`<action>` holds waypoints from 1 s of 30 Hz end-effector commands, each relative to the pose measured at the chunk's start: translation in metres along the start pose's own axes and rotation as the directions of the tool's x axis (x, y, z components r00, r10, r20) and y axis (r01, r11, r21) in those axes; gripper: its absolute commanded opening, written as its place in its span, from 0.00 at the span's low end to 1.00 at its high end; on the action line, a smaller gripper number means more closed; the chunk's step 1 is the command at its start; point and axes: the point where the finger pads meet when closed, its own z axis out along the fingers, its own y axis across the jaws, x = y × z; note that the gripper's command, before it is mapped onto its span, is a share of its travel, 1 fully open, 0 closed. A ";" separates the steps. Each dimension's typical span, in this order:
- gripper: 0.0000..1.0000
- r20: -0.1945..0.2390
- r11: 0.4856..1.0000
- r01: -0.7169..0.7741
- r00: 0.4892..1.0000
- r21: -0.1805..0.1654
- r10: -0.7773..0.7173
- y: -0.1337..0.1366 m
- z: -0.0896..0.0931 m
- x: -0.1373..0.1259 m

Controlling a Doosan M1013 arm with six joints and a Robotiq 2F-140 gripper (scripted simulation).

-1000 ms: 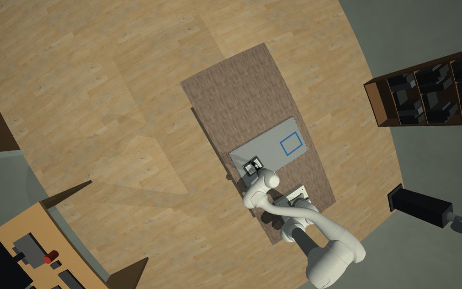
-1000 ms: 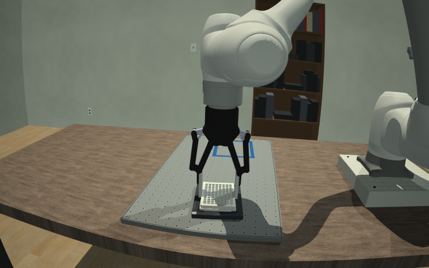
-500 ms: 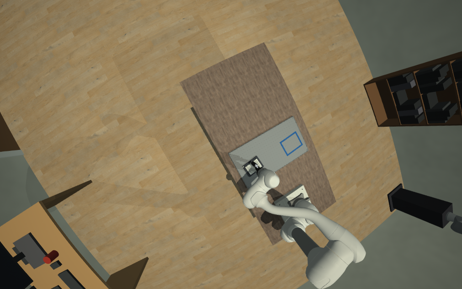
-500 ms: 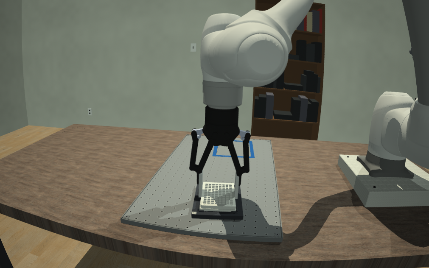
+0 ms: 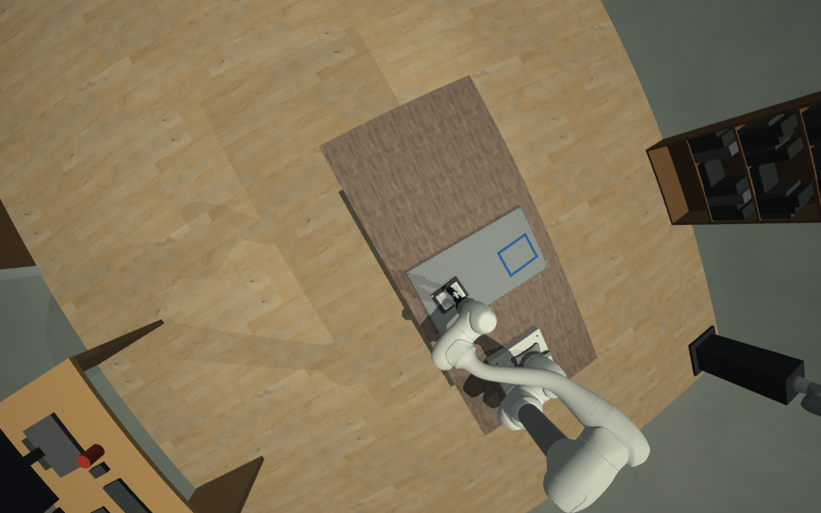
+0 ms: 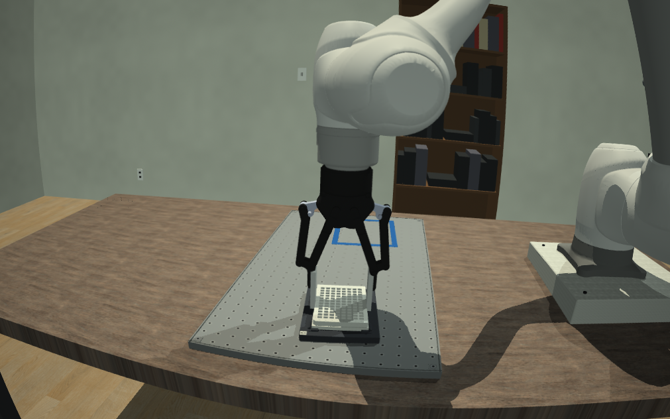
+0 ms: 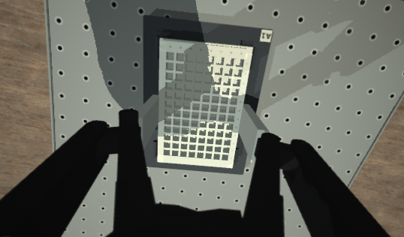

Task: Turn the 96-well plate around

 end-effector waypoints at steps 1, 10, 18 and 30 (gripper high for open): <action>0.00 -0.001 1.000 0.003 1.000 0.005 -0.003 -0.002 0.005 -0.001; 1.00 -0.001 1.000 0.003 1.000 0.005 -0.003 -0.002 0.005 -0.001; 1.00 -0.001 1.000 0.003 1.000 0.005 -0.003 -0.002 0.005 -0.001; 1.00 -0.001 1.000 0.003 1.000 0.005 -0.003 -0.002 0.005 -0.001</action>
